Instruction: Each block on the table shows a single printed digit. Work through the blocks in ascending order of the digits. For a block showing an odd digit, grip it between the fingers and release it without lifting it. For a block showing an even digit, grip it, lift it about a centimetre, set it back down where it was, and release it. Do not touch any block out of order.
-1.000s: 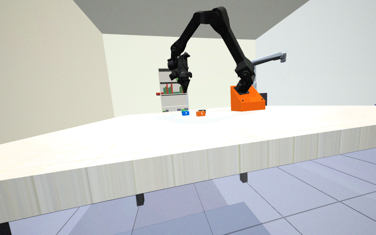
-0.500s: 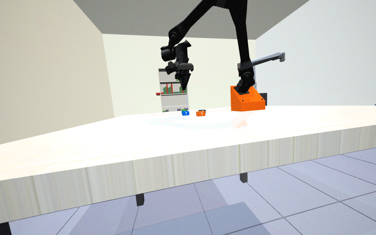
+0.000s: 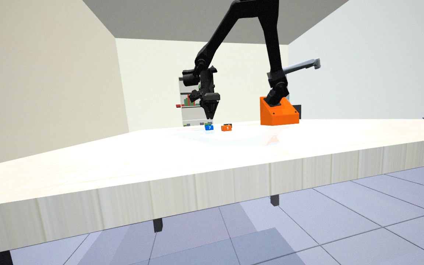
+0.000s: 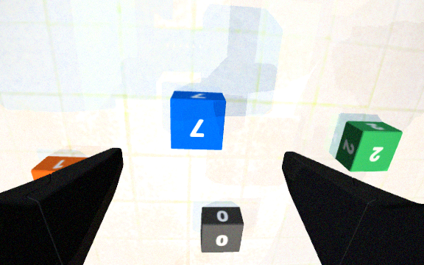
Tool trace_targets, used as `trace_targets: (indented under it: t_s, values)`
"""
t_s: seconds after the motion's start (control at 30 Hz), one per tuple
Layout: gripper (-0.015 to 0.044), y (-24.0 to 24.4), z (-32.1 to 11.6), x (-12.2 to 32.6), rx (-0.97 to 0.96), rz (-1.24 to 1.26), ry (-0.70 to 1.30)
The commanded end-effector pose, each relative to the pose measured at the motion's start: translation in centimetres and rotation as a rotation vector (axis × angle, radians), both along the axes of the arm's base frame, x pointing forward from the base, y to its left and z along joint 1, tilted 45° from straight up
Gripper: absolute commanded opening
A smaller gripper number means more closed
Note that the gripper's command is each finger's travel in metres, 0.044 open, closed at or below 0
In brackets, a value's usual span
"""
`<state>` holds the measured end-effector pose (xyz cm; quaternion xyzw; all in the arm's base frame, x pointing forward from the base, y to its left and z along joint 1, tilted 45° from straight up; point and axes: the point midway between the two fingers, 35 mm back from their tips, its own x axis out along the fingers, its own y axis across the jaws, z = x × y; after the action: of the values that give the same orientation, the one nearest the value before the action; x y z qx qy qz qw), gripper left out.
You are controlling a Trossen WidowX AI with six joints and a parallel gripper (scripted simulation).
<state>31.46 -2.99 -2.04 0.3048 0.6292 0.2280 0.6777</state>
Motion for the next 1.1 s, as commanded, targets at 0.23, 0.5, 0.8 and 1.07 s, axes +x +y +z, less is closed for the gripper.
trace_targets:
  t_s: [0.23,0.5,0.8,1.07]
  values:
    - [0.04,1.3,-1.3,0.1,0.005,-0.007,0.003]
    - [0.04,2.2,-2.2,0.2,0.006,-0.007,0.003]
    - [0.0348,2.8,-2.8,0.3,0.007,-0.007,0.003]
    - [0.0138,2.8,-2.8,0.3,0.007,-0.007,0.003]
